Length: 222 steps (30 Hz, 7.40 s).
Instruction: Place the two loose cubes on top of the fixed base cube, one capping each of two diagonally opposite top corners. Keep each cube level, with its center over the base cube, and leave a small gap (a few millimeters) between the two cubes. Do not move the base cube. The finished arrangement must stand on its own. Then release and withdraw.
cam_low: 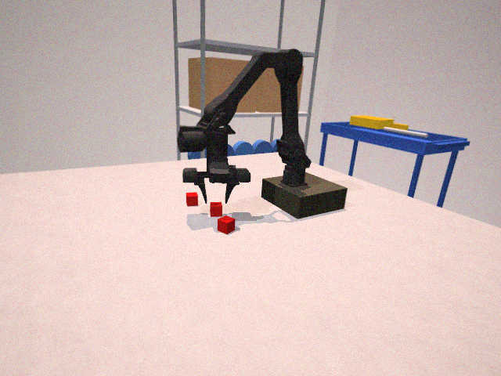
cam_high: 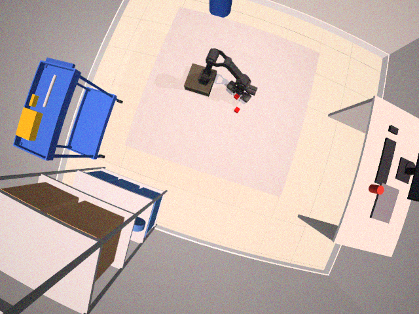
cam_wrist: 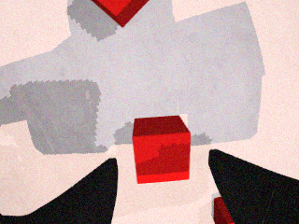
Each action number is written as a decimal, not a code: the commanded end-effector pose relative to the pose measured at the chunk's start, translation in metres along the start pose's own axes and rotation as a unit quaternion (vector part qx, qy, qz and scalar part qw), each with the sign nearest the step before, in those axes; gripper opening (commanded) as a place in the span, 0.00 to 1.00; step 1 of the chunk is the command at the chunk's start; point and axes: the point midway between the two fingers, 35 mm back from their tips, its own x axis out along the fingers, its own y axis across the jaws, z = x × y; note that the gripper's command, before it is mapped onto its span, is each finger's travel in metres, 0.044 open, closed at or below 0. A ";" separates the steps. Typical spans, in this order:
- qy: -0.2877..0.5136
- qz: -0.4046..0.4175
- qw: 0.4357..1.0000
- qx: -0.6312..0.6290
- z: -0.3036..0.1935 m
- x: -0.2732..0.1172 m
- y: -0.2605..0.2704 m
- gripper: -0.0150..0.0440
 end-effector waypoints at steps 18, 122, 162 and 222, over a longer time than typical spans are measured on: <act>0.002 -0.001 1.000 0.002 -0.001 0.020 0.000 0.43; -0.002 0.000 1.000 0.015 0.084 -0.016 0.020 0.43; -0.002 0.002 1.000 0.013 0.084 -0.041 0.020 0.60; 0.006 -0.004 0.999 -0.049 -0.086 0.001 -0.069 0.70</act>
